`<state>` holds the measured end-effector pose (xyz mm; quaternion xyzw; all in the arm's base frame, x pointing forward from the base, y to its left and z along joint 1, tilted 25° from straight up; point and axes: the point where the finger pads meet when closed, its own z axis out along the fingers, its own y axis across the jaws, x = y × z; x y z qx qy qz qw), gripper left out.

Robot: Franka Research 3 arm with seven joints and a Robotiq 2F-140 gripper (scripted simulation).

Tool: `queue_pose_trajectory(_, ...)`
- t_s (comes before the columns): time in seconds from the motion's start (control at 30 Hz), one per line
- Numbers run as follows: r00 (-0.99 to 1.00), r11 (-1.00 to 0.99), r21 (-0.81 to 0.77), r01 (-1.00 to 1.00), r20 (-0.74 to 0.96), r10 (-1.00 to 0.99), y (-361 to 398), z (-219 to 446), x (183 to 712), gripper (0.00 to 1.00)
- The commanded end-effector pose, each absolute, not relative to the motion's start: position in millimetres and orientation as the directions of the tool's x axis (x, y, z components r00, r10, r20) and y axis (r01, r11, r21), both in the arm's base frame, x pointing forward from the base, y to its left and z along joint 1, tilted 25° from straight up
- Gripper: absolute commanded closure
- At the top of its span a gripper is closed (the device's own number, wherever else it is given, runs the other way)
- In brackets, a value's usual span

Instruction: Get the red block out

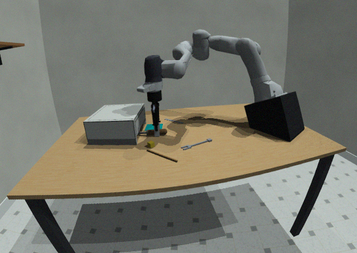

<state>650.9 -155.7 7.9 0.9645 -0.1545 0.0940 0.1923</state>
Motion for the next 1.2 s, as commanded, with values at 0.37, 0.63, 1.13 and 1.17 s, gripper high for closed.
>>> queue_pose_trajectory(0.37, 0.937, -0.882, 0.340, -0.325, 0.241, -0.252, -183.7, 22.1, 641.7, 1.00)
queue_pose_trajectory(0.63, 0.938, -0.883, 0.341, -0.323, 0.240, -0.251, -198.9, 28.0, 636.1, 1.00)
queue_pose_trajectory(1.13, 0.938, -0.883, 0.341, -0.321, 0.239, -0.249, -215.3, 34.2, 630.0, 1.00)
queue_pose_trajectory(1.17, 0.938, -0.883, 0.341, -0.321, 0.239, -0.249, -215.4, 34.3, 629.9, 1.00)
